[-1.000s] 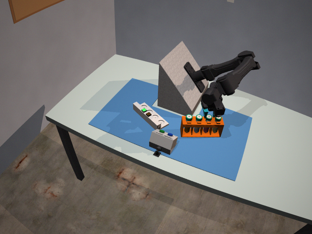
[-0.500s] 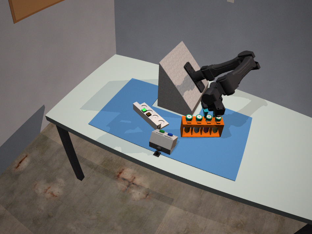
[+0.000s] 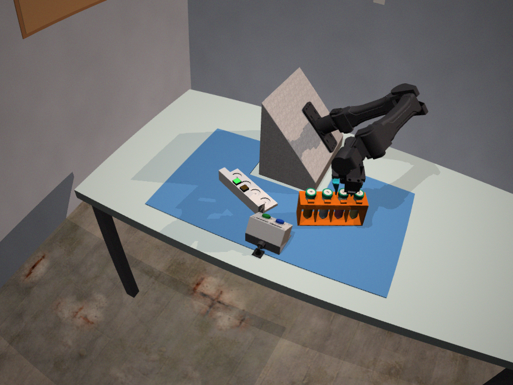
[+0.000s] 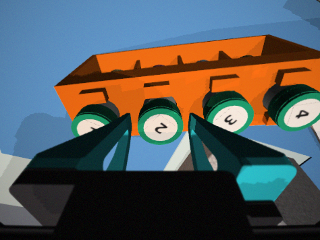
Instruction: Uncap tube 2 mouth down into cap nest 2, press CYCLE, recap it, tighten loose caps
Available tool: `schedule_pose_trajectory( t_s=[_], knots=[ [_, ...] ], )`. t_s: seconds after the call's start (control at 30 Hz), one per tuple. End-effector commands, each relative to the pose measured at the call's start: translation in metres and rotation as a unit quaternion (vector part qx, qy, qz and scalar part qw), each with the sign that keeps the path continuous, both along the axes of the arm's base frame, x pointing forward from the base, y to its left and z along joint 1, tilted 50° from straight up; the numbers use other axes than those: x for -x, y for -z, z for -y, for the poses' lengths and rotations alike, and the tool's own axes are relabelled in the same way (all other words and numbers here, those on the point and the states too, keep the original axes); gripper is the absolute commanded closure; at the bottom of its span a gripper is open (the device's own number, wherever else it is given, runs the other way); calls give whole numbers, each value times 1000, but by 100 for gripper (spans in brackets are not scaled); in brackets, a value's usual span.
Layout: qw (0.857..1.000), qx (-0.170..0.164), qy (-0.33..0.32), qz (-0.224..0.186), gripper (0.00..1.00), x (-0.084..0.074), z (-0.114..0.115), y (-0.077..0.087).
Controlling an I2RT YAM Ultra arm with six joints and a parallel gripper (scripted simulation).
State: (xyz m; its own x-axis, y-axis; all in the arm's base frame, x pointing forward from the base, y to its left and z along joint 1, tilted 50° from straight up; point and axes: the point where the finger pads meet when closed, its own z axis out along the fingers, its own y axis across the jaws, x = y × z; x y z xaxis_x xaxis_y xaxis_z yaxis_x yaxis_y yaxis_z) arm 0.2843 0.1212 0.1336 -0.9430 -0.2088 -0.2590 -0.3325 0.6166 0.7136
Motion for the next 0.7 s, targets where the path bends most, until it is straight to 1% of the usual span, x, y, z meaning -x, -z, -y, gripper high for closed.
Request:
schedule_pose_trajectory(
  t_s=[0.0, 0.07, 0.1, 0.57, 0.67],
  knots=[
    [1000, -1, 12, 2, 51, -4, 1, -2],
    [1000, -1, 12, 2, 51, -4, 1, -2],
    [1000, -1, 12, 2, 100, -4, 1, -2],
    [1000, -1, 12, 2, 100, -4, 1, -2],
    [998, -2, 44, -36, 100, -4, 1, -2]
  ],
)
